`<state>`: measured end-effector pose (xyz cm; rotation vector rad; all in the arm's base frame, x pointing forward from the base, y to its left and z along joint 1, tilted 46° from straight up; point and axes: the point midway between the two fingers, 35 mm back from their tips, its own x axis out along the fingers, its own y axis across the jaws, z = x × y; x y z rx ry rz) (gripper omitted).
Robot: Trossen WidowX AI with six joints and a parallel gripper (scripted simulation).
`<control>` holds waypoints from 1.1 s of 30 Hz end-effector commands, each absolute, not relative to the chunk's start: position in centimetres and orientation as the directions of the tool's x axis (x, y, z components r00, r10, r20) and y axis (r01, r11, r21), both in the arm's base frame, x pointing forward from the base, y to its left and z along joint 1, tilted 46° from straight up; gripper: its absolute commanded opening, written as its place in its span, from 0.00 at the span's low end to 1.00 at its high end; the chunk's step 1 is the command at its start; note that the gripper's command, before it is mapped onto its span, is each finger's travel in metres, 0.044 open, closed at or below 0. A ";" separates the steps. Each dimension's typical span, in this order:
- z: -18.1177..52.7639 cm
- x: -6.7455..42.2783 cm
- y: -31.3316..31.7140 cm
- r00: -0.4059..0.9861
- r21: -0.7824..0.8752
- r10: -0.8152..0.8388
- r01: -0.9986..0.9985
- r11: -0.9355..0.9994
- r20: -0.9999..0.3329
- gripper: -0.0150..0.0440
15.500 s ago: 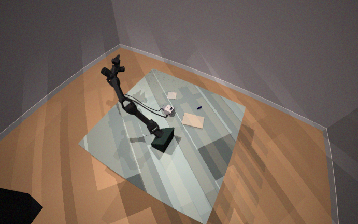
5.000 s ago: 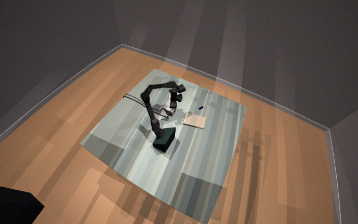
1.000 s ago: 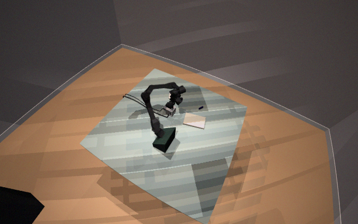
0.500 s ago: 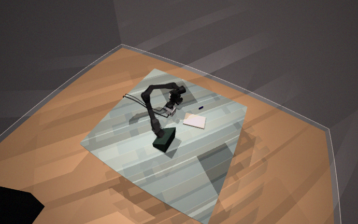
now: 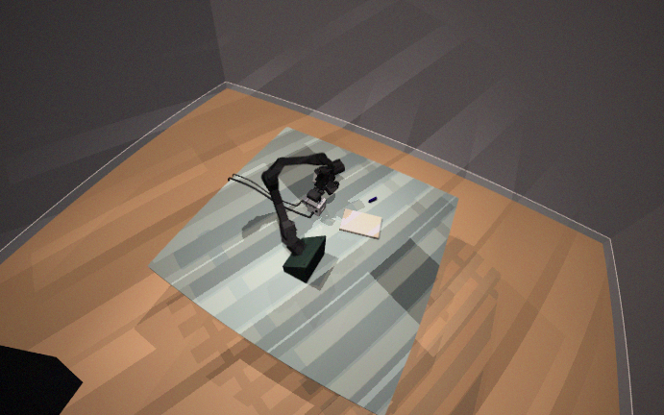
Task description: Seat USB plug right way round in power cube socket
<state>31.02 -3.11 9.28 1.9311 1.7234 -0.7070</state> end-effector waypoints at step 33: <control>9.0 31.1 -2.7 0.088 -0.008 0.764 0.993 -0.121 -0.640 0.25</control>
